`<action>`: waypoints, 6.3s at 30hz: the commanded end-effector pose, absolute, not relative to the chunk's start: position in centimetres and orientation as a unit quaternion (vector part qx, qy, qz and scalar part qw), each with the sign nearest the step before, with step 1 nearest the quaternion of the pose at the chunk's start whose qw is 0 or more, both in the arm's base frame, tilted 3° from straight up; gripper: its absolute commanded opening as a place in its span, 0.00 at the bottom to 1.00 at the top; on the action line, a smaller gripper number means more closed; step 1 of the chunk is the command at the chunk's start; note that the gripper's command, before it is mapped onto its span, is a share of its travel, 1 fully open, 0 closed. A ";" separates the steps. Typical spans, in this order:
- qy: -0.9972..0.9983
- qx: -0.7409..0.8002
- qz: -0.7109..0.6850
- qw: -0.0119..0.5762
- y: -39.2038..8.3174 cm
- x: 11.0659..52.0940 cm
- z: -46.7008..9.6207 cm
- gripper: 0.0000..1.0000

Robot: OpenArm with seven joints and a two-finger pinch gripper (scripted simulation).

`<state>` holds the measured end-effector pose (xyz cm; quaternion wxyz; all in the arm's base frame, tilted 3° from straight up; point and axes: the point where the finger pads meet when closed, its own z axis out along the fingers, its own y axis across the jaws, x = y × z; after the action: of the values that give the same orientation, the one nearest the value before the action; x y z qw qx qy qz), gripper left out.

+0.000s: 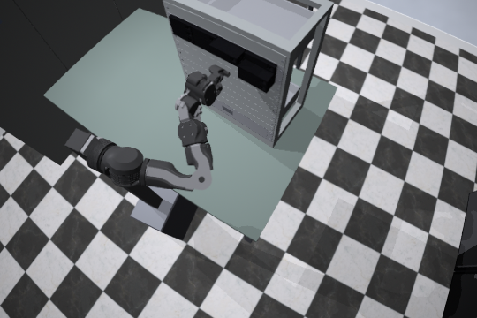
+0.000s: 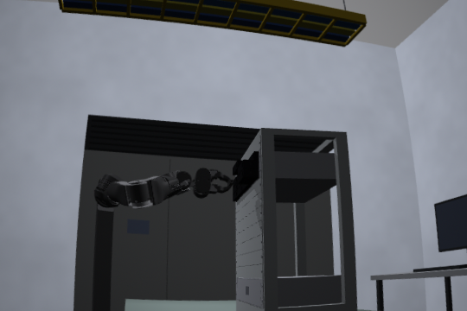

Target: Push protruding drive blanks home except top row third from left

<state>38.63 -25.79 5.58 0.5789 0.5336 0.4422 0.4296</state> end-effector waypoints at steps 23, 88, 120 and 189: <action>0.430 0.544 0.432 0.577 -24.8 32.8 5.4 0.00; 0.428 0.543 0.434 0.578 -36.2 36.1 6.2 0.00; 0.429 0.543 0.434 0.578 -35.9 36.2 6.2 0.00; 0.429 0.544 0.433 0.577 -36.6 39.5 6.2 0.00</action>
<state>39.36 -36.87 6.05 0.5769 0.5495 0.4267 0.4279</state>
